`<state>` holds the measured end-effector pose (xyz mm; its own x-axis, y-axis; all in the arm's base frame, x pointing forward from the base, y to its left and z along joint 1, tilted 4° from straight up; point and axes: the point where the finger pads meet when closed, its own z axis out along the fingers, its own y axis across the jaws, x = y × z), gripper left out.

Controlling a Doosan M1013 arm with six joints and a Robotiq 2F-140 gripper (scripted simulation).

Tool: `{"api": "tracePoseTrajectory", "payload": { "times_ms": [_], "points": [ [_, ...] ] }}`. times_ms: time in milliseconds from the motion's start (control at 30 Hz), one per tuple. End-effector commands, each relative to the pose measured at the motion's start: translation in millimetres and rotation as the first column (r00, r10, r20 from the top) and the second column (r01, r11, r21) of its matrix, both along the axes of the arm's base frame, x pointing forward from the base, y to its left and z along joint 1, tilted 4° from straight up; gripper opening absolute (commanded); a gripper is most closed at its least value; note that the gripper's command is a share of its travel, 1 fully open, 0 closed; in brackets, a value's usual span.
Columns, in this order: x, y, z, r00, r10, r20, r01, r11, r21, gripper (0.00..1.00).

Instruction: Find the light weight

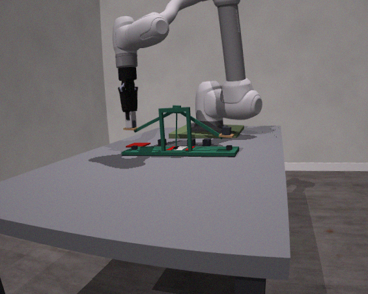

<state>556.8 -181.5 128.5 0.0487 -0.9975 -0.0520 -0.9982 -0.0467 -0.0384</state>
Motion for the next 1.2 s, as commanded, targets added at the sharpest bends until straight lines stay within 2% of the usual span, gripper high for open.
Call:
{"api": "tracePoseTrajectory", "payload": {
  "times_ms": [0,633,1167],
  "points": [
    [0.1,1.6,-4.1,1.000,0.000,0.000,0.000,1.000,0.000,0.24],
    [0.3,6.7,-16.3,1.000,0.000,0.000,0.000,1.000,0.000,0.24],
    [0.3,7.3,-17.7,1.000,0.000,0.000,0.000,1.000,0.000,0.24]
  ]
}}
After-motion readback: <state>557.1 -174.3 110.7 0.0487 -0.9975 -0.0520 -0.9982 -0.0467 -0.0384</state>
